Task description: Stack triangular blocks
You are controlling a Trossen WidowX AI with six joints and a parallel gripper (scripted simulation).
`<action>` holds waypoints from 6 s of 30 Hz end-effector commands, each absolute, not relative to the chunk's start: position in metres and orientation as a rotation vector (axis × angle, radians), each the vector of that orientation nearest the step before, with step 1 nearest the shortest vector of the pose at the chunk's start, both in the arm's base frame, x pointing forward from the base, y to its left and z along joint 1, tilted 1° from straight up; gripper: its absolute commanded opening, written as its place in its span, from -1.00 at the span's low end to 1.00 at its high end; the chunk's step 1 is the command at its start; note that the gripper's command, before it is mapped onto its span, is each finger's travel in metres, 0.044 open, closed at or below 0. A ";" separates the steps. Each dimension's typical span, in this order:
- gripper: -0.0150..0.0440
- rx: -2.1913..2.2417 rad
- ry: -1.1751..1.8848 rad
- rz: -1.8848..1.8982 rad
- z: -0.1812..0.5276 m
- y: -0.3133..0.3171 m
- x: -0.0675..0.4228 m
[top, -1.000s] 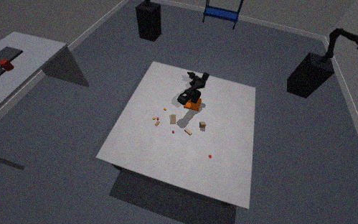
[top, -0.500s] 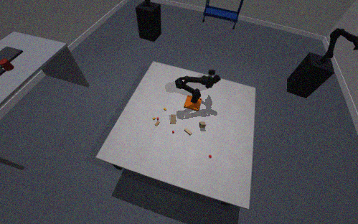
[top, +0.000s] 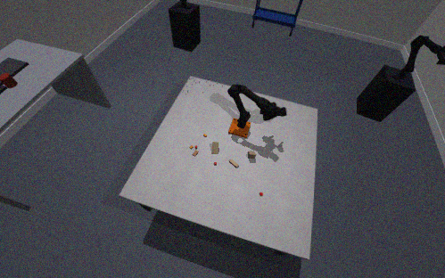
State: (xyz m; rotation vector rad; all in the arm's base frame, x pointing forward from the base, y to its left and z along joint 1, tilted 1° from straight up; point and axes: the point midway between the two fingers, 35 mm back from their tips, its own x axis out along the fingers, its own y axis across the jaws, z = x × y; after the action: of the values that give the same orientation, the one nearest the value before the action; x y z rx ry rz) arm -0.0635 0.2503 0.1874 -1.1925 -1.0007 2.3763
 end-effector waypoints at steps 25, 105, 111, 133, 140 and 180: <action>1.00 -0.807 1.100 0.937 0.144 0.064 0.300; 1.00 -0.288 1.538 0.239 0.035 -0.113 0.308; 1.00 -0.288 1.538 0.239 0.028 -0.112 0.307; -0.49 -0.288 1.537 0.241 0.037 -0.112 0.307; -0.49 -0.289 1.536 0.244 0.058 -0.111 0.307; -0.49 0.374 1.504 -0.407 0.056 -0.112 0.307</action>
State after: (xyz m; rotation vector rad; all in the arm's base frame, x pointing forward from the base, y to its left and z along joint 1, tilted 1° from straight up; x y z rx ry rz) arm 0.3069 -0.1120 0.0559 -0.8845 -4.5115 0.9795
